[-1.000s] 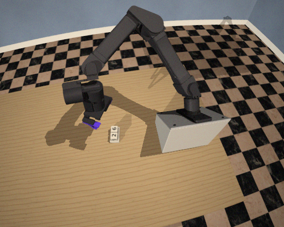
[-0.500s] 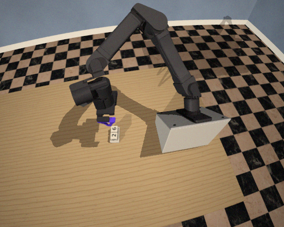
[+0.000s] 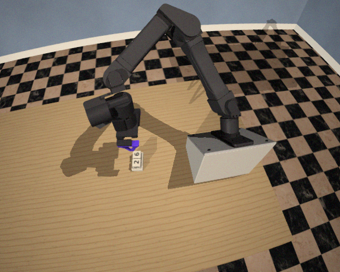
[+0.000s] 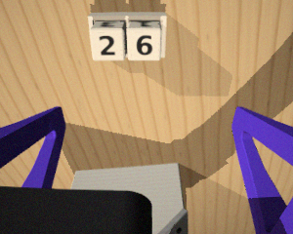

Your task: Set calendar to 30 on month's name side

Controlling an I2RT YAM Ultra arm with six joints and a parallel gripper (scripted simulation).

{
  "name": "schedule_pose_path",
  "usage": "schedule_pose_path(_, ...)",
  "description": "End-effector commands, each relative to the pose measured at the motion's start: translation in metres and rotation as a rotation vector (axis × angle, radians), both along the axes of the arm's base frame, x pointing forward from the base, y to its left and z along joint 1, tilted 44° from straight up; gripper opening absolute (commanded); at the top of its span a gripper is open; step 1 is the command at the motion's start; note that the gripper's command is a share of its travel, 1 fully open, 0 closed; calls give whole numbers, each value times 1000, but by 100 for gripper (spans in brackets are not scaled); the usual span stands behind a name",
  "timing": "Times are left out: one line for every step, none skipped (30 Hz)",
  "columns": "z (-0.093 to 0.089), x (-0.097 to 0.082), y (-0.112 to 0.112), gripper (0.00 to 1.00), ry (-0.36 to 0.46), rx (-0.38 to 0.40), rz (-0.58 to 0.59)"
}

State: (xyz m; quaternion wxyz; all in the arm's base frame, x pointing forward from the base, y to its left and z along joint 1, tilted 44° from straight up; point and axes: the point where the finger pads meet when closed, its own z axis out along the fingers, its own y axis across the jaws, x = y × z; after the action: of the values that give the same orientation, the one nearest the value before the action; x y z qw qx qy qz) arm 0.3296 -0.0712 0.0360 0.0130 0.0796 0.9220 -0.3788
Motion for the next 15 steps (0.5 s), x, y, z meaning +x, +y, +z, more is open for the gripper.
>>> schedule_pose_path(1,3,4,100,23,3,47)
schedule_pose_path(0,3,4,100,43,4,68)
schedule_pose_path(0,3,4,100,43,4,68)
schedule_pose_path(0,3,4,100,43,4,68)
schedule_pose_path(-1,3,3,100,68,5,93)
schedule_pose_path(-2,3,2,100,98,7,123)
schedule_pose_path(-3,3,1,100,133,8,158)
schedule_pose_path(-5,3,-1,100,172,10,198)
schedule_pose_path(-6,3,-2,100,214,12,241)
schedule_pose_path(-6,3,-2,100,215,12,242)
schedule_pose_path(-8,3,-3,100,262,14,289)
schedule_pose_path(-8,3,-4,100,262,14,290)
schedule_pose_path(-10,3,-5,100,310,16,338)
schedule_pose_path(-10,3,-5,100,313,16,341)
schedule_pose_path(-12,3,-7,100,357,18,387)
